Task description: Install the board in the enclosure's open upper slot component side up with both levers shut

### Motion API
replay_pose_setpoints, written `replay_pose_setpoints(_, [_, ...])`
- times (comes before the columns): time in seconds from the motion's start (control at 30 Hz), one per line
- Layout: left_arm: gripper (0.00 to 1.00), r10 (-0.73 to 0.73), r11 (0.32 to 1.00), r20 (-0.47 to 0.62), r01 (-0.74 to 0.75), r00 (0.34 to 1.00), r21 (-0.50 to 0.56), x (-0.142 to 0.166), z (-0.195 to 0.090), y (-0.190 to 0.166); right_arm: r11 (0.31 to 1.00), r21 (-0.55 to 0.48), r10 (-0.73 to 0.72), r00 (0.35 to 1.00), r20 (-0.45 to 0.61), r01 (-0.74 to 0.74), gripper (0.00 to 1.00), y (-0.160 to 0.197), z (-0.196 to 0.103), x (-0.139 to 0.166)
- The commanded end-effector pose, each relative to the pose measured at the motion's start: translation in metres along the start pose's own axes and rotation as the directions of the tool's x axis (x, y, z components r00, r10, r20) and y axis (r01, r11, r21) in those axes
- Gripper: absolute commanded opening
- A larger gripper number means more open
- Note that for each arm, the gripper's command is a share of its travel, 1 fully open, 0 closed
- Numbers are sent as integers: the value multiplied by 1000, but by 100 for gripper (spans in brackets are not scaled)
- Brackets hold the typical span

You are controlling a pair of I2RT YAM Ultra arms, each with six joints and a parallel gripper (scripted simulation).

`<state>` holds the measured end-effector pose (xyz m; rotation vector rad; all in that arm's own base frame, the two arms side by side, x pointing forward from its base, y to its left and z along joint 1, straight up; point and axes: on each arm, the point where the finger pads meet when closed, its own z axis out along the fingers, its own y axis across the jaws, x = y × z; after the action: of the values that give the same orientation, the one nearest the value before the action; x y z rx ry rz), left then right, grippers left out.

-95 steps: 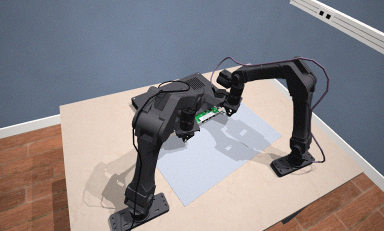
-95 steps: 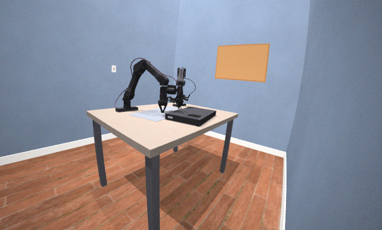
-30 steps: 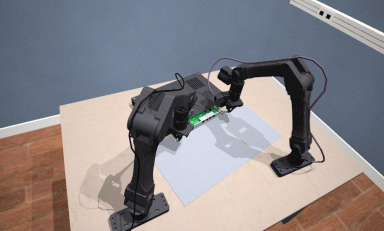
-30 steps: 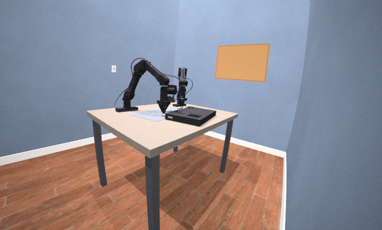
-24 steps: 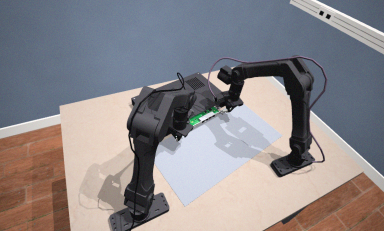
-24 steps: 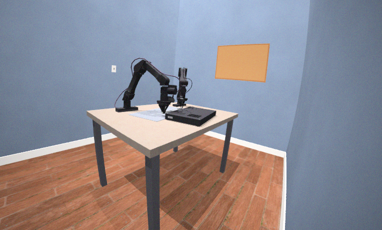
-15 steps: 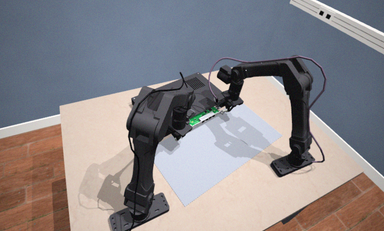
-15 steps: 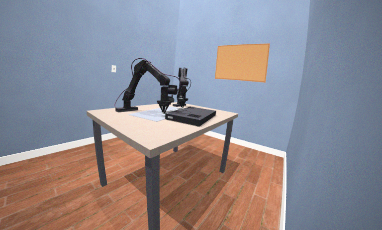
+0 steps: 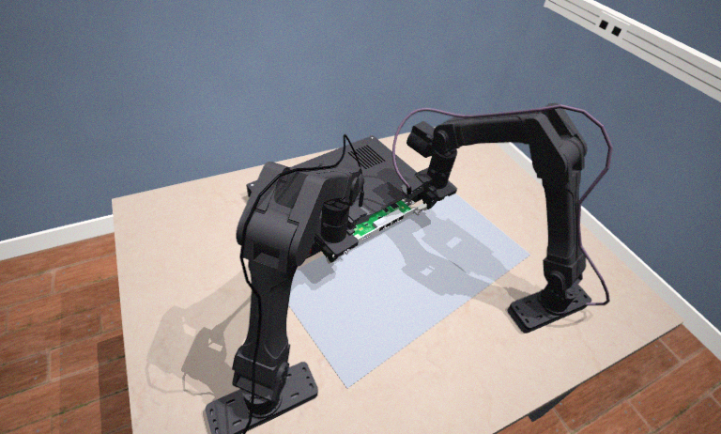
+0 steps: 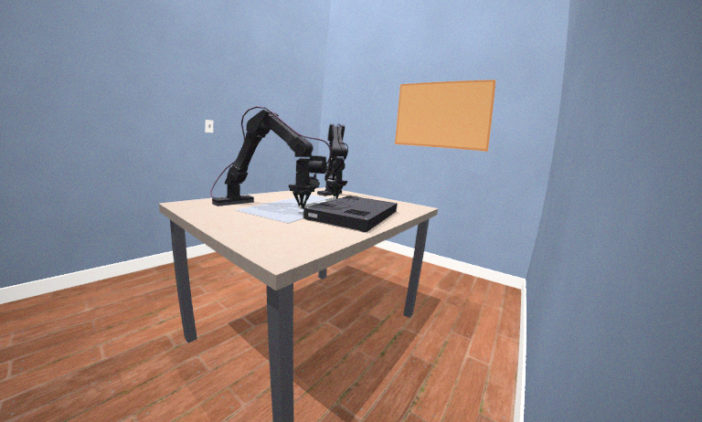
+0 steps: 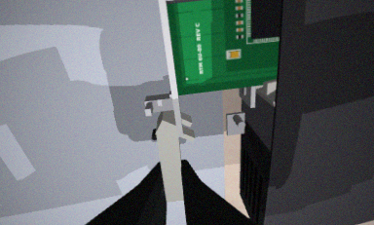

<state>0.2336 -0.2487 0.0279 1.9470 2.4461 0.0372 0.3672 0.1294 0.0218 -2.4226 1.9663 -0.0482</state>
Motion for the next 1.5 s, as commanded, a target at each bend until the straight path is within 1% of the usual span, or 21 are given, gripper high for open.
replay_pose_setpoints(0.0, [3, 25, 1000, 49, -25, 998, -12, -11, -8, 6, 1000, 2, -8, 1000, 18, 8, 4, -3, -7, 0])
replay_pose_setpoints(0.27, [3, 27, 1000, 49, -26, 998, -12, -11, -8, 5, 1000, 10, -7, 1000, 11, 7, 4, -3, -6, -1])
replay_pose_setpoints(0.37, [3, 55, 998, 11, -55, 998, 20, -2, -5, 3, 999, -33, -11, 1000, 15, 12, 4, 1, -5, 1])
replay_pose_setpoints(0.47, [3, 68, 997, 7, -68, 998, 31, -2, -5, 13, 999, -51, -14, 1000, 14, 14, 4, -6, -6, 1])
replay_pose_setpoints(0.53, [3, 31, 999, 22, -31, 999, 7, -6, -5, 23, 1000, -10, -4, 1000, 18, 4, 4, -21, -5, -1])
replay_pose_setpoints(0.57, [3, 44, 999, 9, -44, 999, 18, -3, -5, 22, 1000, -30, -4, 1000, 16, 5, 4, -18, -6, 0])
replay_pose_setpoints(0.63, [3, 44, 999, 9, -45, 999, 21, -4, -5, 28, 999, -32, -12, 1000, 16, 13, 4, -23, -6, -1])
replay_pose_setpoints(0.83, [3, 37, 999, 22, -38, 999, 11, -7, -5, 34, 1000, -12, -4, 1000, 18, 5, 4, -32, -5, -1])
replay_pose_setpoints(1.1, [3, 30, 999, 22, -31, 999, 11, -7, -5, 34, 1000, -13, -11, 1000, 9, 11, 4, -29, -7, -2])
replay_pose_setpoints(1.13, [3, 15, 1000, -1, -15, 1000, 12, -2, -5, 34, 1000, -15, 16, 1000, 17, -16, 4, -32, -5, -1])
replay_pose_setpoints(1.17, [3, 7, 1000, -1, -7, 1000, 10, -2, -5, 37, 1000, -11, 17, 1000, 17, -17, 4, -35, -6, -2])
replay_pose_setpoints(1.27, [3, 3, 1000, 2, -3, 1000, 9, -3, -5, 40, 1000, -9, 17, 1000, 18, -17, 4, -36, -6, -2])
replay_pose_setpoints(1.3, [3, 8, 1000, 25, -8, 1000, -7, -9, -6, 45, 1000, -8, 16, 1000, 18, -16, 4, -37, -6, -3])
replay_pose_setpoints(1.47, [3, 8, 1000, 25, -8, 1000, -7, -9, -6, 45, 1000, -7, 16, 1000, 18, -16, 4, -37, -6, -3])
